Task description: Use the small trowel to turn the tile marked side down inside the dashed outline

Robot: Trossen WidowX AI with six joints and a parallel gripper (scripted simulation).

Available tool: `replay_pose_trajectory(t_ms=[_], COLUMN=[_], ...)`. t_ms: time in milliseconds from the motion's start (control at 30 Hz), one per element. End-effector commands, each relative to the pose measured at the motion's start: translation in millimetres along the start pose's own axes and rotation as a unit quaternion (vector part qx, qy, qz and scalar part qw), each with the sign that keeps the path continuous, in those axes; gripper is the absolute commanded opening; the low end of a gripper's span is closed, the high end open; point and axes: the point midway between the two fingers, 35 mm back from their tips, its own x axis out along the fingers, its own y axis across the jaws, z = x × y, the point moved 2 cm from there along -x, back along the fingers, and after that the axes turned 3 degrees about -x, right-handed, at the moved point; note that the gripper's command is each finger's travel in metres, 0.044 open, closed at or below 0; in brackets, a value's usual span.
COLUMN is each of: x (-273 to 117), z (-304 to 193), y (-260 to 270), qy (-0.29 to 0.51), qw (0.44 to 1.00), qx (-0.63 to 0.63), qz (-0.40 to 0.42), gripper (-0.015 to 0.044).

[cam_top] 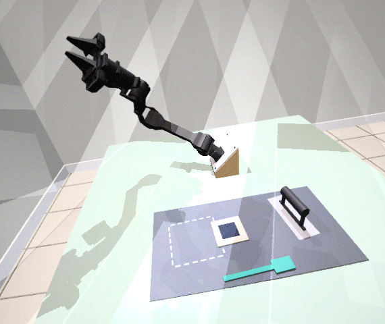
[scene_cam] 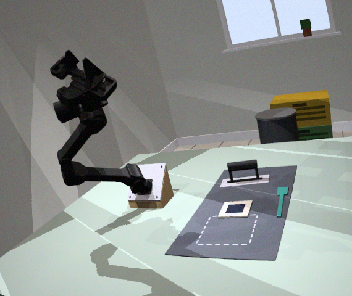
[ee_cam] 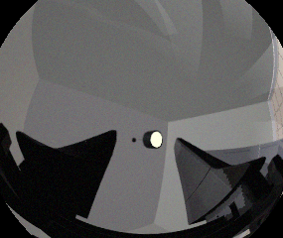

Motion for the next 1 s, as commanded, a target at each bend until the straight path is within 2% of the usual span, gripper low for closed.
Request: replay_pose_trajectory(t_ms=[0, 300, 633, 967], x=[4, 1, -25, -81], z=[-24, -104, -176, -247], y=[-19, -92, -164, -222], qy=[0.030, 0.140, 0.242, 0.351], qw=[0.999, 0.981, 0.939, 0.874], qx=[-0.015, -0.054, -0.110, -0.147], qz=[-0.030, -0.126, -0.218, -0.304], gripper=[0.0270, 0.0270, 0.0270, 0.0270])
